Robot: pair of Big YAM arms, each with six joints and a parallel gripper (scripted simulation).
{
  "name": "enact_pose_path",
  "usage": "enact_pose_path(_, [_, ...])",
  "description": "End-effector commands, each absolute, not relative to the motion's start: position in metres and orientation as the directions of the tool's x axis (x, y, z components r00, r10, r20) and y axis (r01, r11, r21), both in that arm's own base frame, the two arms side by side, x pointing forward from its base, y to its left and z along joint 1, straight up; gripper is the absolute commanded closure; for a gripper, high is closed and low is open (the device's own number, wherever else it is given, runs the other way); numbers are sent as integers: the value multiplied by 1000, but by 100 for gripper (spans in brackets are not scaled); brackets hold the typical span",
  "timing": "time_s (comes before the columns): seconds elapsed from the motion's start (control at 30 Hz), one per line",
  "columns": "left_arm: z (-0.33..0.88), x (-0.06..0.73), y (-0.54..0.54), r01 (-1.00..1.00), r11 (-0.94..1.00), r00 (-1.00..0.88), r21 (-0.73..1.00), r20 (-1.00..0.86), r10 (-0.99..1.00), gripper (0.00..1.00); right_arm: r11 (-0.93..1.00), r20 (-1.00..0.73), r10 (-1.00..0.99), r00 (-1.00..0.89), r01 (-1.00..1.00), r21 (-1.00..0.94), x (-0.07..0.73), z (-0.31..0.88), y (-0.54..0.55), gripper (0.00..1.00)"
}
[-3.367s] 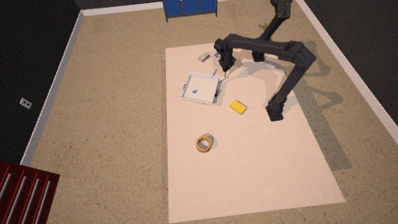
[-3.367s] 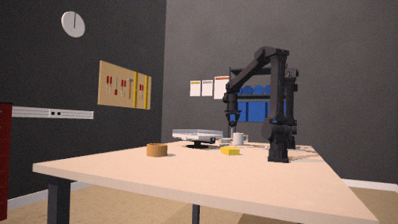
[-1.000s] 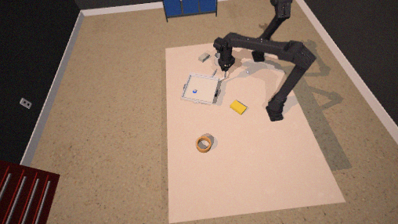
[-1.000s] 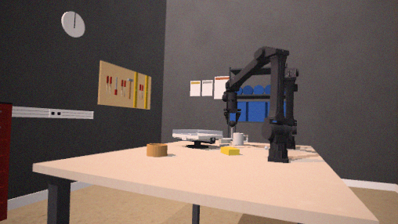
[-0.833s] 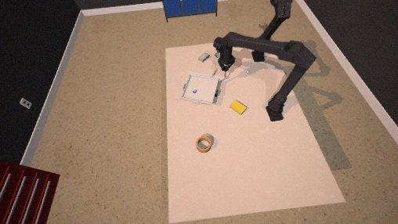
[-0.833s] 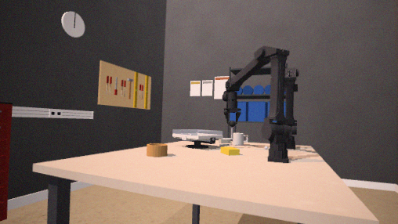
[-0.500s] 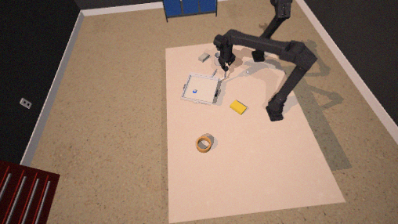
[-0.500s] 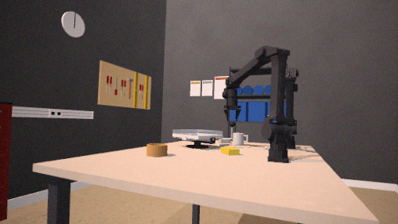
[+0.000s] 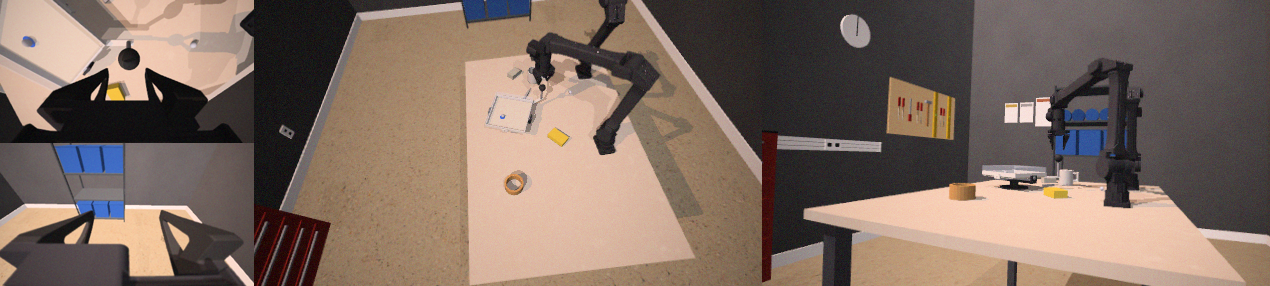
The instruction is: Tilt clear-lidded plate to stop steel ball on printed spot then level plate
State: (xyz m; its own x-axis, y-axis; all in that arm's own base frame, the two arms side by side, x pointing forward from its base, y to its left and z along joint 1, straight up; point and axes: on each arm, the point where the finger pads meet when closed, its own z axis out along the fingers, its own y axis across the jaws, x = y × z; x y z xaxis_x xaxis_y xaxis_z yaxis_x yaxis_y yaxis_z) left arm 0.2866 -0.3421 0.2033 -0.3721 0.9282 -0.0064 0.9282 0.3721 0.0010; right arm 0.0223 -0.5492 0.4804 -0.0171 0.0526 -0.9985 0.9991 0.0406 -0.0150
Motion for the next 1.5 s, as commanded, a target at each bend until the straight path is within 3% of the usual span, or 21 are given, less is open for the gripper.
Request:
enact_pose_path(0.0, [231, 293, -347, 931, 364, -363, 19, -52, 931, 43, 32, -1000, 0, 0, 999, 0, 17, 501, -545, 0])
enact_pose_path(0.77, [237, 294, -349, 931, 364, -363, 18, -48, 931, 43, 32, -1000, 0, 0, 999, 0, 17, 501, -545, 0])
enact_pose_path(0.8, [237, 294, -349, 931, 364, -363, 18, -48, 931, 0, 32, -1000, 0, 0, 999, 0, 17, 501, -545, 0])
enact_pose_path(1.47, [237, 294, -349, 931, 364, -363, 18, -48, 931, 0, 32, -1000, 0, 0, 999, 0, 17, 501, -545, 0])
